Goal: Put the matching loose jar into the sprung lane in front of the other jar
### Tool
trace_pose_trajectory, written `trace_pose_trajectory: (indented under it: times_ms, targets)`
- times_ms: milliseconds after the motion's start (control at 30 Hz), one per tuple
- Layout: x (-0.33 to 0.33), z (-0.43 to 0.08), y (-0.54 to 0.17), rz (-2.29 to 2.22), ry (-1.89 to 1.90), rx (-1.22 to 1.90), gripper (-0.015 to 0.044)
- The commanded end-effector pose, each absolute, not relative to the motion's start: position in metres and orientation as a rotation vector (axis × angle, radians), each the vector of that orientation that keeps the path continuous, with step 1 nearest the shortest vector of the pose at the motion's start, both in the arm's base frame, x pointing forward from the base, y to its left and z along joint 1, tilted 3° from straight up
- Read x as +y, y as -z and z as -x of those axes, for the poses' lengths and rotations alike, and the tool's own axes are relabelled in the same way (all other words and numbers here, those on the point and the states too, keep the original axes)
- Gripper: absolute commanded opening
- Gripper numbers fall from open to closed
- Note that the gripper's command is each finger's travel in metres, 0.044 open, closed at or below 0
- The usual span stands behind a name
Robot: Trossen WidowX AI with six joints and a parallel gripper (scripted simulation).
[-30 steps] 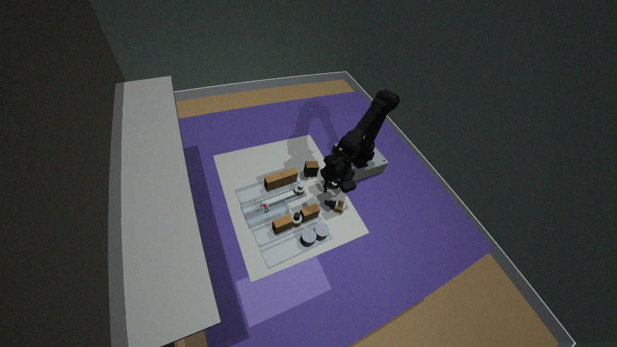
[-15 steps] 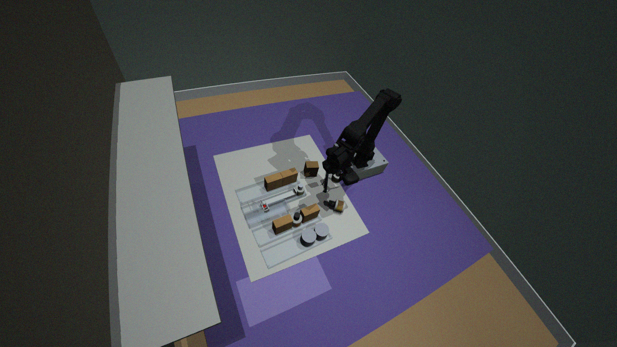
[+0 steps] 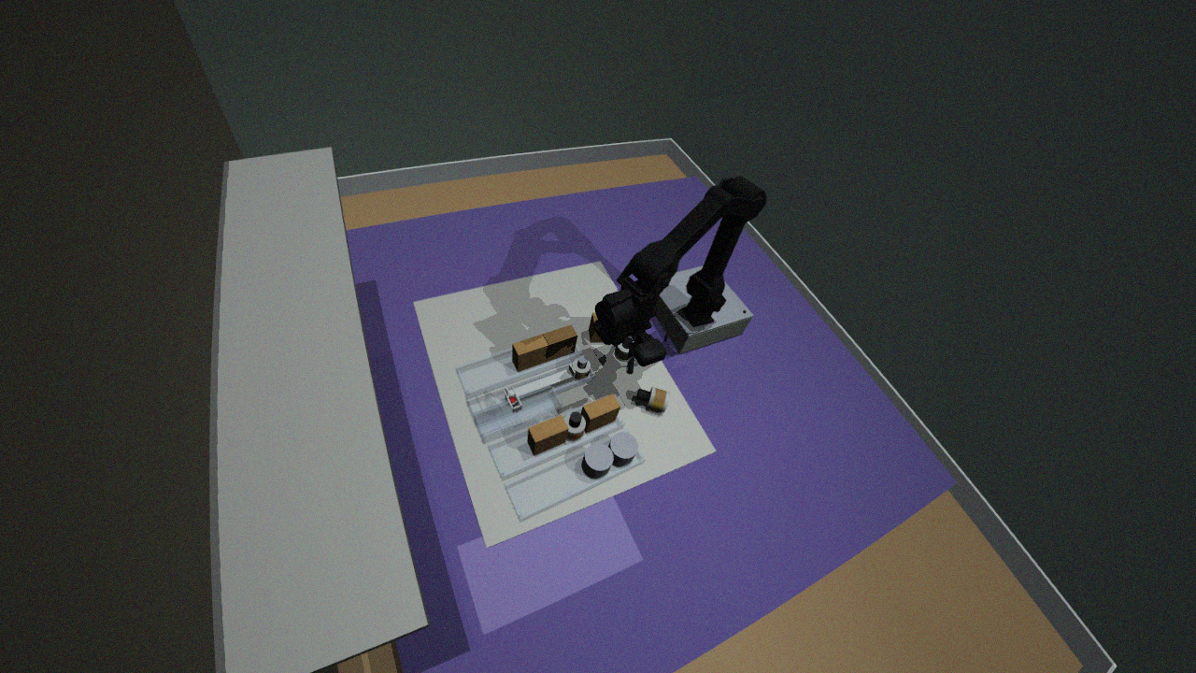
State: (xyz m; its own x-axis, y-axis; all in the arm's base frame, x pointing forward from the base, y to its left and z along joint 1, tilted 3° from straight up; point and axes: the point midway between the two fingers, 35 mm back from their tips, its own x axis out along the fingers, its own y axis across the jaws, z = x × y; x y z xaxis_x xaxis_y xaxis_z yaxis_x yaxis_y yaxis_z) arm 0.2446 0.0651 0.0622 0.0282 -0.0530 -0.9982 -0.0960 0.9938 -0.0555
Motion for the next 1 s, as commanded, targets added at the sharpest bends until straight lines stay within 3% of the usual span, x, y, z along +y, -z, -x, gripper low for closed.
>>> trace_pose_trajectory:
  times_ms: [0,233,967]
  targets:
    - [0.057,-0.264,-0.055,0.130,-0.043,1.536,0.0000]
    - [0.041,-0.290,-0.040,0.140,-0.052,1.535,0.0000]
    - [0.039,-0.294,-0.015,0.140,-0.052,1.535,0.0000]
